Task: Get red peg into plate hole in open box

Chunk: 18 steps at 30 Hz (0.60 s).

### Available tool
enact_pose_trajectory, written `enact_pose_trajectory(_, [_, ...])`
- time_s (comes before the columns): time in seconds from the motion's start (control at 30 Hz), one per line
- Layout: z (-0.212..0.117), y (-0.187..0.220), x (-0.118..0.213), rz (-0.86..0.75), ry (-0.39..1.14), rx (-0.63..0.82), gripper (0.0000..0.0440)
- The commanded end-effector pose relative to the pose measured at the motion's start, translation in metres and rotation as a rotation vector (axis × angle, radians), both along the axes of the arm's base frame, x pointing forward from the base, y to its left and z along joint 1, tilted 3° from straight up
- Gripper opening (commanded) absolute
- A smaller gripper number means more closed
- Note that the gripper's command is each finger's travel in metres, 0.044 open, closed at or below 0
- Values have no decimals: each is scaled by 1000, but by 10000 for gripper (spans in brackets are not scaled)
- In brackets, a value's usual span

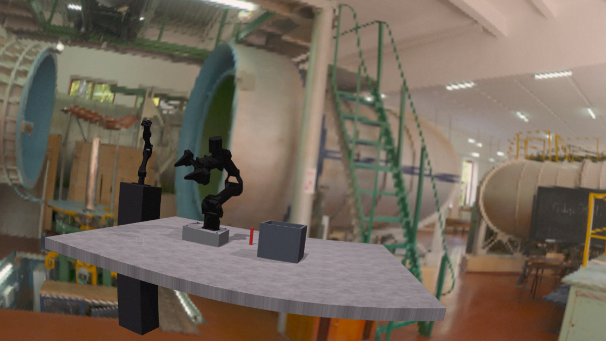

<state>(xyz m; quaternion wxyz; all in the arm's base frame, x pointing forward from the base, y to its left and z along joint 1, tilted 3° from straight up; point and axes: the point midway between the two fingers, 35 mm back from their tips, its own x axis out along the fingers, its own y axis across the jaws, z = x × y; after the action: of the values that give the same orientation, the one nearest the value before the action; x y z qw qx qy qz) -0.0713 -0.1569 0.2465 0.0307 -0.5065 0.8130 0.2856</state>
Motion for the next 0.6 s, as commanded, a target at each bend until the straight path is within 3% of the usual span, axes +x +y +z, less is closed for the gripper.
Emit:
enact_pose_trajectory(0.0, [7, -7, 16, 104, 1, 5, 440])
enact_pose_trajectory(0.57, [43, -19, 116, 698, -2, 26, 440])
